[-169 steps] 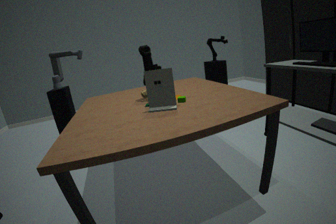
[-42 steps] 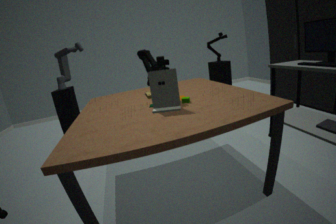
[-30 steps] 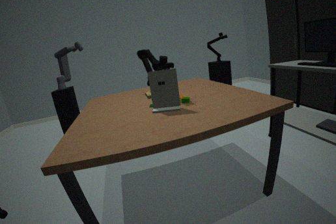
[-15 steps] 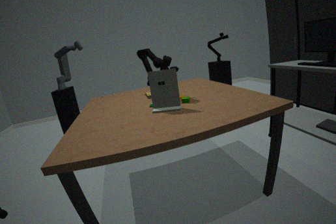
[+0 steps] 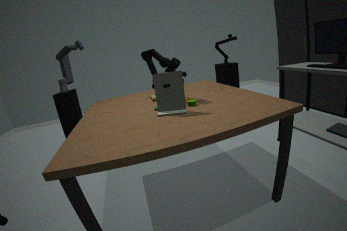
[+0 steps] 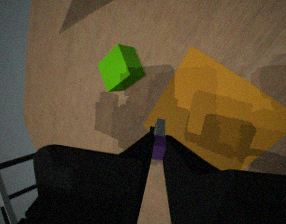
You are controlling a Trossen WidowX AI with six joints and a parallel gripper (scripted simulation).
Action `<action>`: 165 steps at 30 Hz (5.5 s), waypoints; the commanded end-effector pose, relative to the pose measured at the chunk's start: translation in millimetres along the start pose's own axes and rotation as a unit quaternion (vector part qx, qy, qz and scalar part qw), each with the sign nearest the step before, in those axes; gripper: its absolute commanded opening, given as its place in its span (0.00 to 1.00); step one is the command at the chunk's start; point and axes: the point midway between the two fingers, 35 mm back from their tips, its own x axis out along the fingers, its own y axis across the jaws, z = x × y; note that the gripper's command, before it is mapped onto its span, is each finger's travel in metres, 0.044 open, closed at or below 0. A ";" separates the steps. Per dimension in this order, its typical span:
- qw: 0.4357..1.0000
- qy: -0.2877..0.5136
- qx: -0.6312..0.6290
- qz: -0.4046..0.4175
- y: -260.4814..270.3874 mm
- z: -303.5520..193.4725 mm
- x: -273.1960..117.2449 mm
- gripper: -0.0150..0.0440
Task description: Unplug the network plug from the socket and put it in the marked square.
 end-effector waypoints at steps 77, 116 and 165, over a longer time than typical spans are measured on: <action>1.000 0.005 0.001 -0.010 -36.0 -2.1 43.0 0.52; 1.000 0.007 -0.001 -0.011 -20.5 -3.1 7.1 0.52; 1.000 0.009 -0.004 -0.015 23.9 -3.3 -57.5 0.52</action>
